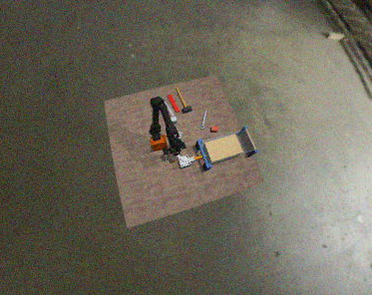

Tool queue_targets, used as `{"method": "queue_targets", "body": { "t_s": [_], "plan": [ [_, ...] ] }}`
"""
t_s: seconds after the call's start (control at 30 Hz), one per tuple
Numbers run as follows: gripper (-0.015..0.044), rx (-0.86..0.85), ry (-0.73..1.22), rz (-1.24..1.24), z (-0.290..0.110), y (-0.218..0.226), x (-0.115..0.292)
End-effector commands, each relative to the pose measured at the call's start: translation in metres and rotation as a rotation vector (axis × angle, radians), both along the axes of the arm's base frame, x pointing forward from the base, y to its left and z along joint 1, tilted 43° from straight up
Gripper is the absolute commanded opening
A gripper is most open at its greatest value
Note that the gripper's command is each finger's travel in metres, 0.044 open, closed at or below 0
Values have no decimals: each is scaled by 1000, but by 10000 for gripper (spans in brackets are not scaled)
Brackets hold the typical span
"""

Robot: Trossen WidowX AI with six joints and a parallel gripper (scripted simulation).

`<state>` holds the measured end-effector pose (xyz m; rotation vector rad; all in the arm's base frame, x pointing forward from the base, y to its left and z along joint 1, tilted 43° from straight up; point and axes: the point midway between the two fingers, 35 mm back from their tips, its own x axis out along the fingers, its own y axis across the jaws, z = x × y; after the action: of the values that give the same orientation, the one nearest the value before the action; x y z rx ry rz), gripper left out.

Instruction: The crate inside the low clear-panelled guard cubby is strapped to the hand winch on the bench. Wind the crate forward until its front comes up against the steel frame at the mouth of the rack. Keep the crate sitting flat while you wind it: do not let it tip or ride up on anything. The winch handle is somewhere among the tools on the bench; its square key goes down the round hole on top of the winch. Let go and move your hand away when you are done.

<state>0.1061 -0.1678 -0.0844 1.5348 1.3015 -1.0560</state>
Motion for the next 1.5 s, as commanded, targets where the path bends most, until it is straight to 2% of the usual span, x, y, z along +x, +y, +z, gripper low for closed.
{"method": "queue_targets", "body": {
  "t_s": [0.0,1.47],
  "plan": [
    [0,-4,26,5,-7,-3,-10],
    [0,-8,28,5,-49,-47,-42]
  ]
}}
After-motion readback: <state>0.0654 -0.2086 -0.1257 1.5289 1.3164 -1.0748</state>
